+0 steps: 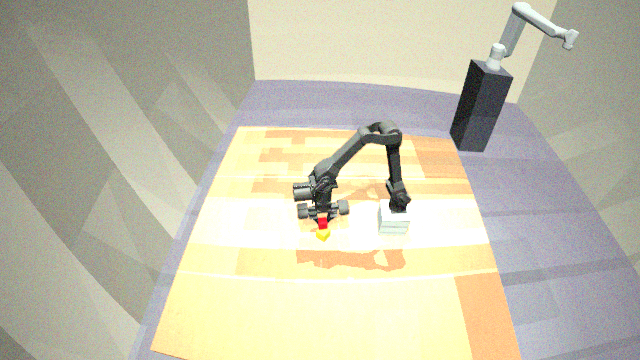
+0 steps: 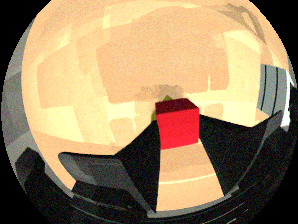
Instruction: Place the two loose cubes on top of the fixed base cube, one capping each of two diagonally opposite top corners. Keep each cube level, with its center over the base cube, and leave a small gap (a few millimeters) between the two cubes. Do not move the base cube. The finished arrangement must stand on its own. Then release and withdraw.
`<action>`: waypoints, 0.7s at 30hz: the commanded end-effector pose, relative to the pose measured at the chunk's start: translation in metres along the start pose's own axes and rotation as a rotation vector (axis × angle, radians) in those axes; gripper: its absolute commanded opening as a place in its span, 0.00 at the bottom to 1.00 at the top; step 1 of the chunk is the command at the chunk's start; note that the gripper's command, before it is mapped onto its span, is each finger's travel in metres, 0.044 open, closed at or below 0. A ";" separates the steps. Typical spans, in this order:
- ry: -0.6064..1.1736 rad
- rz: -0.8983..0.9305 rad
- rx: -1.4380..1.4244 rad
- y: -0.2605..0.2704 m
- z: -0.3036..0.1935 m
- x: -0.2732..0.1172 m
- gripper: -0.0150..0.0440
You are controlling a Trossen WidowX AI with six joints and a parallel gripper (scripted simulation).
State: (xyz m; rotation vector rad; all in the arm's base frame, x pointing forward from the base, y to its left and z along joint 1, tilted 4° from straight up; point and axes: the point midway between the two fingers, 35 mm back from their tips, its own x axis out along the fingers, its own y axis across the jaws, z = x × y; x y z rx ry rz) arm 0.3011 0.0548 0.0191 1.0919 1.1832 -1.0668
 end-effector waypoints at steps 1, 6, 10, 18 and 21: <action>-0.004 -0.005 0.005 -0.001 0.001 0.004 0.43; -0.004 -0.005 0.005 -0.001 0.001 0.004 0.43; -0.003 -0.005 -0.004 -0.001 0.001 0.005 0.43; -0.003 -0.005 -0.005 -0.001 0.001 0.005 0.43; -0.003 -0.005 -0.005 -0.001 0.001 0.005 0.43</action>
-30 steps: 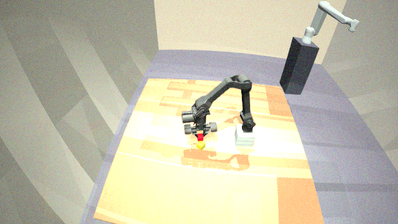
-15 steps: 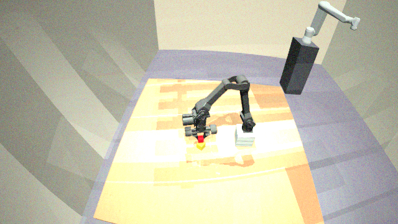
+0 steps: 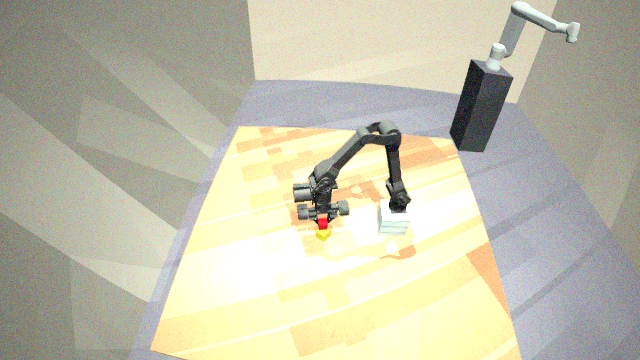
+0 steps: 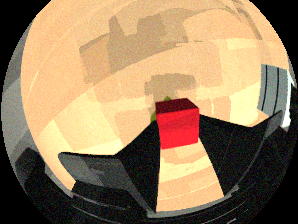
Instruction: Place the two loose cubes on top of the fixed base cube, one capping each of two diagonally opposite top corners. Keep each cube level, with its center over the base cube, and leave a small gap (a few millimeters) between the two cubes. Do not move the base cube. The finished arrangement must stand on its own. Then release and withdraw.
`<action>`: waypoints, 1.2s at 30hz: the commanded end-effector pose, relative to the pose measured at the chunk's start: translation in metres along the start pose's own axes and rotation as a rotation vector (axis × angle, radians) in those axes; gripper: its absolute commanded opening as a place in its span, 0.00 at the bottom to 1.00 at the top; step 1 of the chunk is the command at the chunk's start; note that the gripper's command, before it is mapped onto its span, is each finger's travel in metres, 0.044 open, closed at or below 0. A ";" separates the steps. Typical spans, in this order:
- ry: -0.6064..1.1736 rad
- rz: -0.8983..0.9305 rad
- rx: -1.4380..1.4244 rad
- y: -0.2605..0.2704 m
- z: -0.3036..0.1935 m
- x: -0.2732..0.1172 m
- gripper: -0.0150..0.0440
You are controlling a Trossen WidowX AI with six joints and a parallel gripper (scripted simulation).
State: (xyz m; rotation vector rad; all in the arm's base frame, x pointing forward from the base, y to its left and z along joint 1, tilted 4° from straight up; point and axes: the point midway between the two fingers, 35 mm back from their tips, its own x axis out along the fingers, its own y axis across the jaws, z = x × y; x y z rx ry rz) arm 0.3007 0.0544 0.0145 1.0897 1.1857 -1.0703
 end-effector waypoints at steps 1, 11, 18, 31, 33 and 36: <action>-0.003 -0.001 -0.005 0.000 0.000 0.001 0.43; -0.003 -0.001 -0.005 0.000 0.000 0.001 0.60; 0.000 0.000 0.000 0.000 0.000 -0.009 0.60; 0.000 0.000 0.000 0.000 0.000 -0.030 0.60; 0.000 0.000 0.000 0.000 0.000 -0.030 0.60; 0.000 -0.003 -0.004 0.001 0.002 -0.028 0.69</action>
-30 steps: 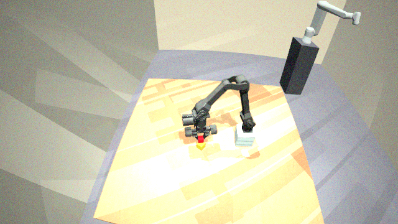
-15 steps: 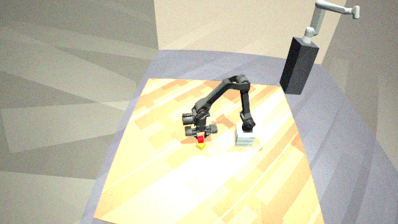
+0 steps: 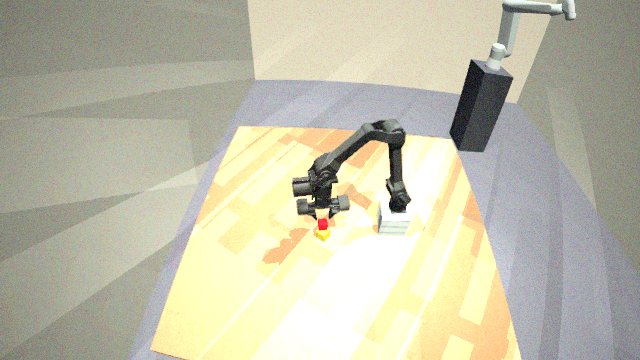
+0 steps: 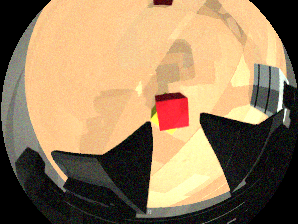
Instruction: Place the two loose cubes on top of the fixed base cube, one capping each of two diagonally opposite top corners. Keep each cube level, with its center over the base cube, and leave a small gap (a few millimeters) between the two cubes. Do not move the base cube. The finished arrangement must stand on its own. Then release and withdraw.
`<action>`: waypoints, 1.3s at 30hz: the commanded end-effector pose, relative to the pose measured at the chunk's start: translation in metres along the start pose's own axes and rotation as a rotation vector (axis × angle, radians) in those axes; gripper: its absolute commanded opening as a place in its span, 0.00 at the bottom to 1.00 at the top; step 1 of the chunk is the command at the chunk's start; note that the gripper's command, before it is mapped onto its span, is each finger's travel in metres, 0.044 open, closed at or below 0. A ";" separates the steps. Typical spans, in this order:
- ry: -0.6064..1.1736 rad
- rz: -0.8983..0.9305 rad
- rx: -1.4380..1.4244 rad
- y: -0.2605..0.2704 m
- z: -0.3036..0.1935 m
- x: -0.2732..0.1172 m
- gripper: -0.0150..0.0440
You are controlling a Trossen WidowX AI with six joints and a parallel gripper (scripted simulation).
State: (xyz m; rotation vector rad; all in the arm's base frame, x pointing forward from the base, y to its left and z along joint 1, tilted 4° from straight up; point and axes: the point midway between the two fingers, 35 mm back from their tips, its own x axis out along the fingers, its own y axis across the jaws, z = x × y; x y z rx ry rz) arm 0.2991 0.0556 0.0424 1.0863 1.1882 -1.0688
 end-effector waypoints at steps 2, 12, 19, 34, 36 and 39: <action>-0.001 -0.001 0.003 0.001 0.010 -0.001 0.70; -0.013 -0.001 0.042 0.001 0.090 -0.016 0.70; -0.016 -0.001 0.093 -0.011 0.149 -0.028 0.70; -0.020 -0.001 0.136 -0.030 0.199 0.015 0.70; -0.020 -0.001 0.136 -0.031 0.199 0.023 0.70; -0.020 -0.001 0.136 -0.031 0.199 0.023 0.70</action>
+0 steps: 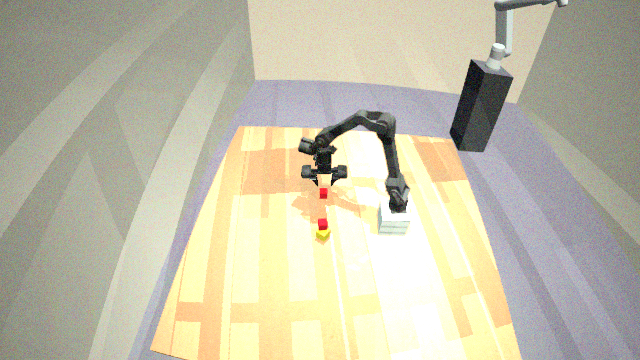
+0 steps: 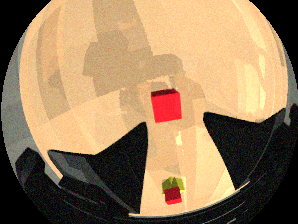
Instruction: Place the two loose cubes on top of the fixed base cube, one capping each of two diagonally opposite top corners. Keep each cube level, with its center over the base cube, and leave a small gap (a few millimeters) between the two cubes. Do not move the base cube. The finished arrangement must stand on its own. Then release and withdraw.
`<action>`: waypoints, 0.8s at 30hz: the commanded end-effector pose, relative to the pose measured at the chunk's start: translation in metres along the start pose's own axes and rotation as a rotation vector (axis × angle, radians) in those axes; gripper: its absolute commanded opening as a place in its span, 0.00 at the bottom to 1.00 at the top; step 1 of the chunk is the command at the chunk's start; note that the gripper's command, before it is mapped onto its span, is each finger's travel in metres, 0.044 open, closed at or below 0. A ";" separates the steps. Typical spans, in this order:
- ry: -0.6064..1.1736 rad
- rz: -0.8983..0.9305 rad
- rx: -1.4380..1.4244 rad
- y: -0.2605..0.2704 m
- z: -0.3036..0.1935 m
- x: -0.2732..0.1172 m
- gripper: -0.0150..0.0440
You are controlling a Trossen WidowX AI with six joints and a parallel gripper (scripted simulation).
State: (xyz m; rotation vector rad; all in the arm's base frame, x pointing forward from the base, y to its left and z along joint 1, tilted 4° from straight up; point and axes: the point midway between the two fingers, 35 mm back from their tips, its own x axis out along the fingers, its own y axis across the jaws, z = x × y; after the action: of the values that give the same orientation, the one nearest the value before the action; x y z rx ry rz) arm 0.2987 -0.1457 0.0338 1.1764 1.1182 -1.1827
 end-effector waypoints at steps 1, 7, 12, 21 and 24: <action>-0.001 0.010 -0.005 0.002 0.001 0.005 0.70; -0.001 0.010 -0.005 0.002 0.000 0.019 0.70; -0.001 0.010 -0.005 0.002 0.001 0.022 0.70; -0.001 0.010 -0.005 0.002 0.001 0.037 0.70; -0.001 0.010 -0.005 0.002 0.001 0.042 0.70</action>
State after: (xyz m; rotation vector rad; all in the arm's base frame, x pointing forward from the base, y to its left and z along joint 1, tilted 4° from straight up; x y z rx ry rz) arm 0.3052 -0.1503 0.0007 1.1781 1.0967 -1.1727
